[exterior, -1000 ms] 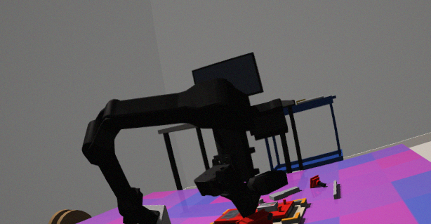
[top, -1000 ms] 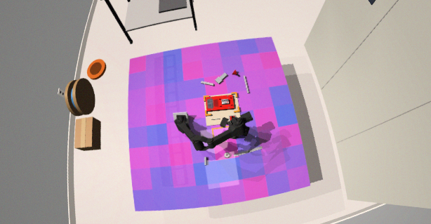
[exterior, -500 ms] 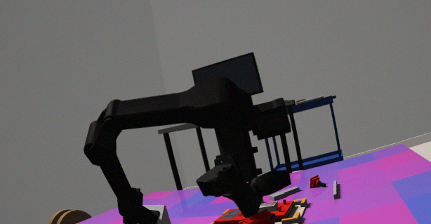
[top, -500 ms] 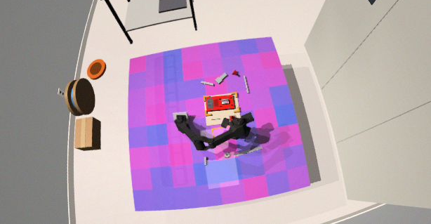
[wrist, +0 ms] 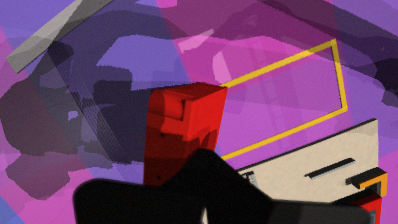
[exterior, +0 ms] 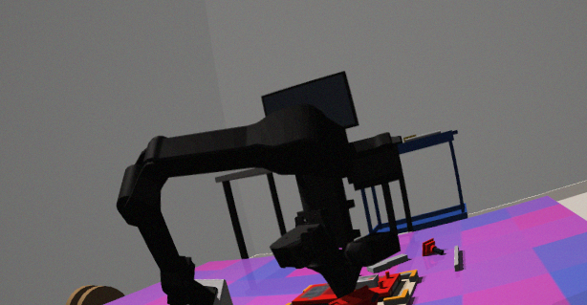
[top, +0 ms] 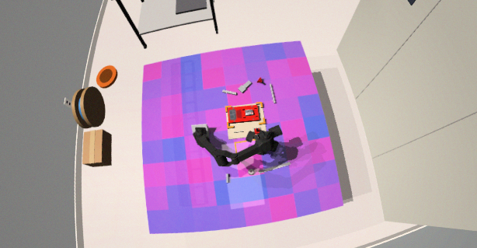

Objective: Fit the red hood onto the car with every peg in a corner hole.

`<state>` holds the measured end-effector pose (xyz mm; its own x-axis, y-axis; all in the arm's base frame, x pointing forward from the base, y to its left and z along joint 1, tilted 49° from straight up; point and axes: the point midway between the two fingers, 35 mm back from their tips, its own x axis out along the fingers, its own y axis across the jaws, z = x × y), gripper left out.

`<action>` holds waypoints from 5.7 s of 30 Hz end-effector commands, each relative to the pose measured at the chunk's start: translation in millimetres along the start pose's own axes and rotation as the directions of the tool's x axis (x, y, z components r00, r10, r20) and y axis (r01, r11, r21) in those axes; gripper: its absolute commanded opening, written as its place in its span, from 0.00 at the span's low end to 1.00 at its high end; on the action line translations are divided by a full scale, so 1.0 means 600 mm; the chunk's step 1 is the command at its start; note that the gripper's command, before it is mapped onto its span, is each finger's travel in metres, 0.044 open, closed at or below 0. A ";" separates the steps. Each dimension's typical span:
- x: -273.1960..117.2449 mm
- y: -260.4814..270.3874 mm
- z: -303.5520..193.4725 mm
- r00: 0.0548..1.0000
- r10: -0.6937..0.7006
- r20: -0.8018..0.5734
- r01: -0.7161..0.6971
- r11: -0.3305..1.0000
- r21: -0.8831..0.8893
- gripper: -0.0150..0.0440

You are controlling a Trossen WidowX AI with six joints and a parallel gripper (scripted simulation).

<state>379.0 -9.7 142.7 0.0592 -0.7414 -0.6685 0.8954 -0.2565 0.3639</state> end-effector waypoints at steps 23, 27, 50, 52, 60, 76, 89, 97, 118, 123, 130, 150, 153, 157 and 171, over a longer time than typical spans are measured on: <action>-0.123 -0.002 0.000 0.989 0.117 -0.088 -0.123 0.990 -0.069 0.25; -0.123 -0.002 0.000 0.989 0.117 -0.088 -0.123 0.990 -0.069 0.25; -0.068 0.047 0.003 0.997 0.063 -0.041 -0.073 0.679 -0.731 0.79; -0.056 0.056 0.004 0.998 0.052 -0.032 -0.056 0.568 -0.821 0.88; -0.007 0.088 0.011 1.000 0.009 0.000 0.000 0.047 -0.999 1.00; 0.001 0.090 0.009 1.000 0.006 0.003 0.003 0.001 -1.000 1.00; 0.018 0.091 0.009 1.000 0.006 0.003 0.003 0.001 -1.000 1.00; 0.029 0.091 0.008 1.000 0.006 0.003 0.003 0.001 -1.000 1.00; 0.057 0.091 0.007 1.000 0.006 0.003 0.003 0.002 -1.000 1.00; 0.064 0.091 0.007 1.000 0.007 0.003 0.003 0.002 -1.000 1.00; 0.073 0.090 0.007 1.000 0.007 0.004 0.004 0.002 -1.000 1.00; 0.091 0.089 0.007 1.000 0.007 0.004 0.004 0.002 -1.000 1.00; 0.094 0.089 0.007 1.000 0.007 0.004 0.004 0.002 -1.000 1.00; 0.097 0.089 0.007 1.000 0.007 0.005 0.005 0.002 -1.000 1.00; 0.108 0.089 0.007 1.000 0.007 0.005 0.005 0.002 -1.000 1.00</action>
<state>429.2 -72.8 122.7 0.0644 -0.7437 -0.6654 0.4462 0.6178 -0.6475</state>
